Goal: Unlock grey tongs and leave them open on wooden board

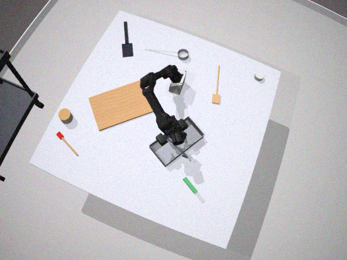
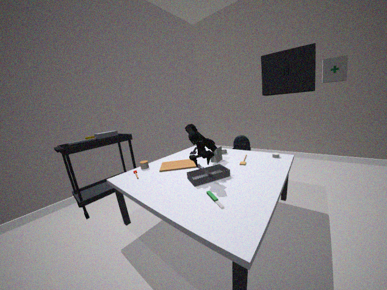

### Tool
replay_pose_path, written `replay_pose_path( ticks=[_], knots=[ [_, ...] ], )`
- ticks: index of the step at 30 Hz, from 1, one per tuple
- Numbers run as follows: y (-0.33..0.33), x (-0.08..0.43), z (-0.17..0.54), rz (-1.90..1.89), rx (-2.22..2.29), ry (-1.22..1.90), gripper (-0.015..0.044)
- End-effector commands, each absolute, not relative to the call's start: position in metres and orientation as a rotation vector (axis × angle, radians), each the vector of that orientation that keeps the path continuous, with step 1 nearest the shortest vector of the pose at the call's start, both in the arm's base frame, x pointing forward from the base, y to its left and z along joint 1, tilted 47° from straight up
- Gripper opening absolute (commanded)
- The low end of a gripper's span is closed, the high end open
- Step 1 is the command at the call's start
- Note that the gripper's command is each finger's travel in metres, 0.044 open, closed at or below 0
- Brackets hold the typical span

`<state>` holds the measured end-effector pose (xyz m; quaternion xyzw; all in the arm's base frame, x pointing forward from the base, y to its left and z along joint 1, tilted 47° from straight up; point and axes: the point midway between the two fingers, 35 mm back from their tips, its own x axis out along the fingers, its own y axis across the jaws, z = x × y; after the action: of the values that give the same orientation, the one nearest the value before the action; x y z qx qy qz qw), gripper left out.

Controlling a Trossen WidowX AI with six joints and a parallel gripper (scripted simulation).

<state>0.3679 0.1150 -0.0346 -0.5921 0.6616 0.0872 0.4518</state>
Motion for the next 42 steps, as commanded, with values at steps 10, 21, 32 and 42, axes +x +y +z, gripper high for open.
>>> replay_pose_path(
  ticks=[10, 21, 32, 42],
  knots=[
    [0.097, 0.37, -0.053, 0.218, -1.473, 1.647, 0.044],
    [0.084, 0.371, -0.065, 0.217, -1.474, 1.647, 0.044],
    [0.071, 0.372, -0.077, 0.215, -1.475, 1.647, 0.044],
    [0.065, 0.372, -0.082, 0.214, -1.476, 1.648, 0.044]
  ],
)
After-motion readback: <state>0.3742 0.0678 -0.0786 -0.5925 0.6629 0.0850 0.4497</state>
